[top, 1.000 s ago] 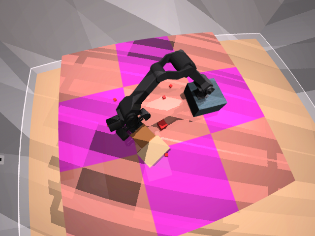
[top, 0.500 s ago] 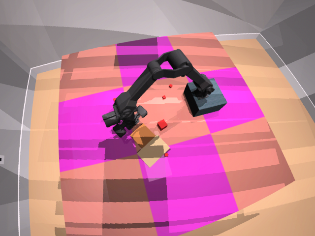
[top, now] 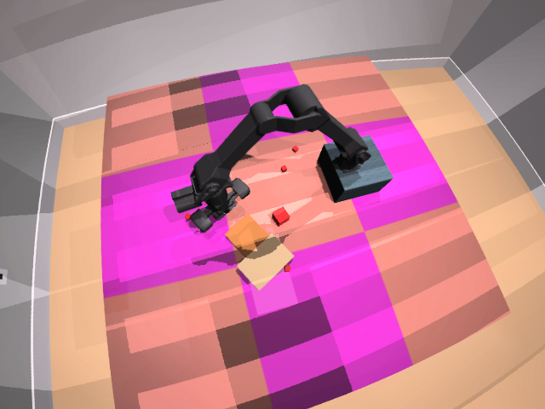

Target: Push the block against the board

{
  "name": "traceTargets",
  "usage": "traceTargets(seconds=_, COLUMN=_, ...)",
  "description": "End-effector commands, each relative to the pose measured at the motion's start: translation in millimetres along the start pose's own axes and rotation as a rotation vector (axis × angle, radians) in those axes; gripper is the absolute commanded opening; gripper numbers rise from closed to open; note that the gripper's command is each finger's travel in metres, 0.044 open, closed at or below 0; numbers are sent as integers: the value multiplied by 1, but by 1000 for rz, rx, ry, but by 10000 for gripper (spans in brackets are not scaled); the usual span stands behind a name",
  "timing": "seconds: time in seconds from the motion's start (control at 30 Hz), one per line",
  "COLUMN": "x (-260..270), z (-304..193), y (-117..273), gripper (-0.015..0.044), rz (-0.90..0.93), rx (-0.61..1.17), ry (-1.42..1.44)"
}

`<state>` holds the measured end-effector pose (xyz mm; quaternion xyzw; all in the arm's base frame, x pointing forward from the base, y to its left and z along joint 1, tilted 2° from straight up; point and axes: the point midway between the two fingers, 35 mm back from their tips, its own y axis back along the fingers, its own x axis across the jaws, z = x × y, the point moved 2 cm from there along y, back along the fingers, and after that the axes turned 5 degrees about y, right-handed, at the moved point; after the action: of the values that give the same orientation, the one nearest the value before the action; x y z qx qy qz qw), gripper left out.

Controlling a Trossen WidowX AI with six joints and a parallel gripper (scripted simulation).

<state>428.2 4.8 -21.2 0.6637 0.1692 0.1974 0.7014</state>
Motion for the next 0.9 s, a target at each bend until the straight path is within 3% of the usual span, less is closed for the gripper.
traceTargets(seconds=0.0, x=1, z=-1, y=12, gripper=0, rz=0, rx=0, ry=7)
traceTargets(seconds=0.17, x=1, z=0, y=51, gripper=0, rz=-3, rx=6, ry=7)
traceTargets(seconds=0.4, x=4, z=-1, y=49, gripper=0, rz=1, rx=0, ry=28)
traceTargets(seconds=0.87, x=35, z=-31, y=50, gripper=0, rz=6, rx=-2, ry=494)
